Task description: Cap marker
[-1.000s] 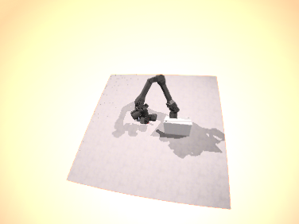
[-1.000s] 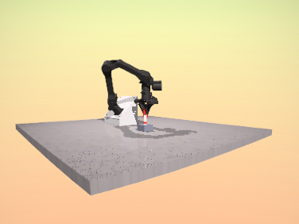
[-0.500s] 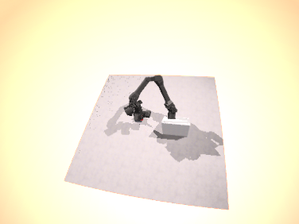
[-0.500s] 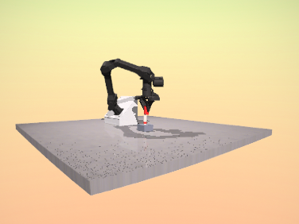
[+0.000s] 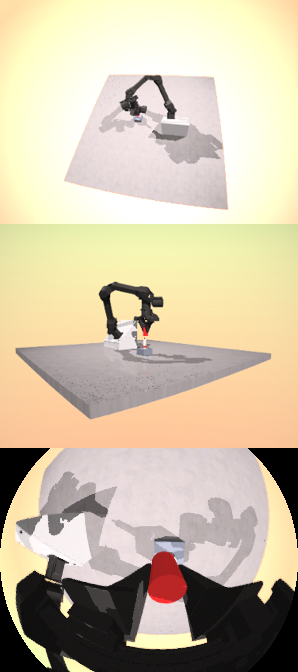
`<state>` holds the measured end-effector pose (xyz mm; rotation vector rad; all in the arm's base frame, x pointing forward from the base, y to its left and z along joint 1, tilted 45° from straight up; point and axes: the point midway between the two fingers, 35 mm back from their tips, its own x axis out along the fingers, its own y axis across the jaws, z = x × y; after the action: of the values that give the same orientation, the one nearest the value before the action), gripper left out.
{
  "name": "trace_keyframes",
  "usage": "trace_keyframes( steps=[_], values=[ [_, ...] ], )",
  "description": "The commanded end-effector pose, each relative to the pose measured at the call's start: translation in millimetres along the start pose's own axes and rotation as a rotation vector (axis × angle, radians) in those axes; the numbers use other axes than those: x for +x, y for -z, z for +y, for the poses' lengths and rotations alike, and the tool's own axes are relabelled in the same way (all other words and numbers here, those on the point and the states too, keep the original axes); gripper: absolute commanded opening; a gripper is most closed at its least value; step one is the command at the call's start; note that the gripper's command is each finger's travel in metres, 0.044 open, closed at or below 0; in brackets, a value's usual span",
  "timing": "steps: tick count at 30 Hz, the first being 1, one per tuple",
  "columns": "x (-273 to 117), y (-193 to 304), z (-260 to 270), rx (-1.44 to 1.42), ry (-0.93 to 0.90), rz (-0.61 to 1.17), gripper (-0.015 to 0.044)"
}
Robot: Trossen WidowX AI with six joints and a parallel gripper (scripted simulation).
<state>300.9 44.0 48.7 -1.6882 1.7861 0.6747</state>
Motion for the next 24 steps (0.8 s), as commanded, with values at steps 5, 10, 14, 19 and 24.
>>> trace_keyframes(
  steps=[5, 10, 14, 19, 24],
  values=[
    [-13, 19, -18, 0.002, 0.011, 0.001, 0.0000],
    [-13, 21, -19, 0.002, 0.010, 0.002, 0.0000],
    [-8, 20, -19, 0.002, 0.011, 0.002, 0.0000],
    [-5, 20, -19, 0.002, 0.011, 0.002, 0.0000],
    [3, 20, -20, 0.002, 0.011, 0.001, 0.0000]
  ],
)
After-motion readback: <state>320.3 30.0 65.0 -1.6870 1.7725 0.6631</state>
